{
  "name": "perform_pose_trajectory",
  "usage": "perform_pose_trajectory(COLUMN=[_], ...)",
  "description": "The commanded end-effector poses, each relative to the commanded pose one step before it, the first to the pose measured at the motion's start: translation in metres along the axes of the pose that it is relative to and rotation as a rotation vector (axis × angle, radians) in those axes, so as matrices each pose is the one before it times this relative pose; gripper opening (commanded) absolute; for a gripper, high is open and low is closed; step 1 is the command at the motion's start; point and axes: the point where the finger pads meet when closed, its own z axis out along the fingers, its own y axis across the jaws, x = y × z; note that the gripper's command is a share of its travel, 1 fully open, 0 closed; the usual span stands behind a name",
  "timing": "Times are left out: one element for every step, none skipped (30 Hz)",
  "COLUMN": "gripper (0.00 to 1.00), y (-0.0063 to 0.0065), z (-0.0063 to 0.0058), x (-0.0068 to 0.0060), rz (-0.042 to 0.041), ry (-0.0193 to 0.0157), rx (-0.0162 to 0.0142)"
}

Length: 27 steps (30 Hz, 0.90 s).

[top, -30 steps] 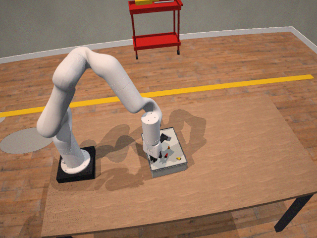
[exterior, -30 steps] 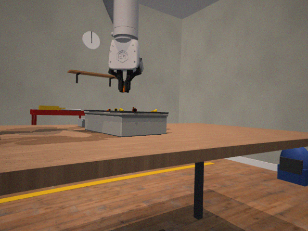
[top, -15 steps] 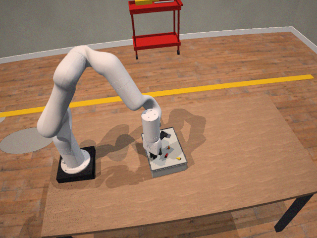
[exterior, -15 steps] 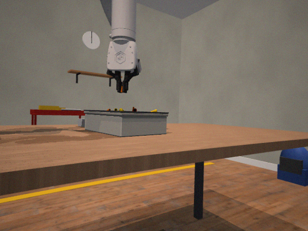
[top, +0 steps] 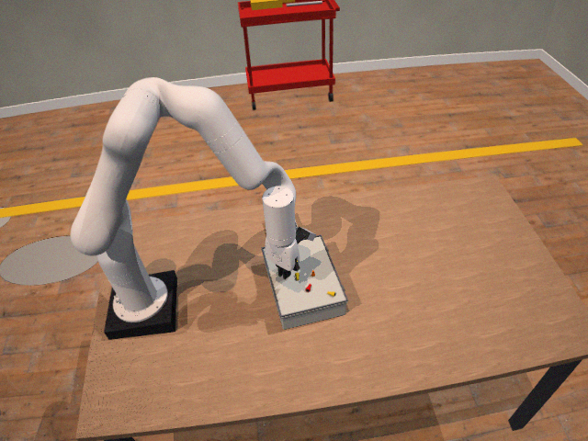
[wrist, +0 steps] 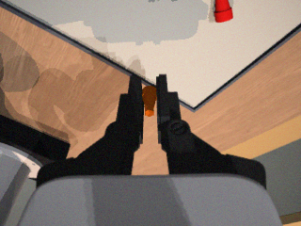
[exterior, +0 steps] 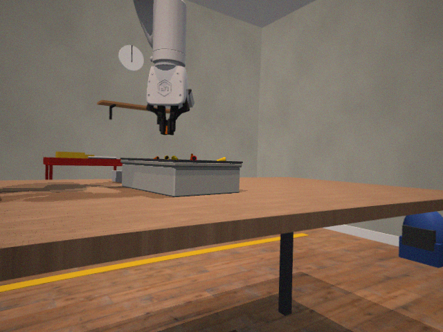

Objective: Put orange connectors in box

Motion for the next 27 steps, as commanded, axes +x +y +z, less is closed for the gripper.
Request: perform_pose_trajectory(gripper=[0.02,0.02,0.02,0.02,0.02,0.02,0.02,0.02,0.02,0.02,0.02,0.02,0.02,0.02,0.02,0.02,0.02,0.02,0.02,0.02,0.02,0.02,0.02,0.02,0.02,0.02,0.02], y=[-0.02818,-0.00503,-0.00512,-0.00522,0.0,0.0,-0.00531,-0.00539,-0.00546,-0.00553,-0.0056,-0.00565,-0.0057,-0.00574,-0.00578,-0.00572,-0.0051,-0.00523,-0.00532,-0.00535,-0.00535,0.0,0.0,-0.0058,-0.00577,-0.00571,-0.00562], z=[-0.00081,0.0,0.0,0.0,0.0,0.0,0.0,0.0,0.0,0.0,0.0,0.0,0.0,0.0,0.0,0.0,0.0,0.0,0.0,0.0,0.0,0.0,0.0,0.0,0.0,0.0,0.0], x=[0.03757,0.00625,0.00638,0.0065,0.0,0.0,0.0066,0.00671,0.0068,0.00689,0.00696,0.00703,0.00709,0.00715,0.00719,0.00712,0.00636,0.00652,0.00662,0.00666,0.00666,0.0,0.0,0.00722,0.00718,0.0071,0.00699], rz=[0.00088,0.0,0.0,0.0,0.0,0.0,0.0,0.0,0.0,0.0,0.0,0.0,0.0,0.0,0.0,0.0,0.0,0.0,0.0,0.0,0.0,0.0,0.0,0.0,0.0,0.0,0.0], ry=[-0.00079,0.0,0.0,0.0,0.0,0.0,0.0,0.0,0.0,0.0,0.0,0.0,0.0,0.0,0.0,0.0,0.0,0.0,0.0,0.0,0.0,0.0,0.0,0.0,0.0,0.0,0.0], rx=[-0.00321,0.0,0.0,0.0,0.0,0.0,0.0,0.0,0.0,0.0,0.0,0.0,0.0,0.0,0.0,0.0,0.0,0.0,0.0,0.0,0.0,0.0,0.0,0.0,0.0,0.0,0.0])
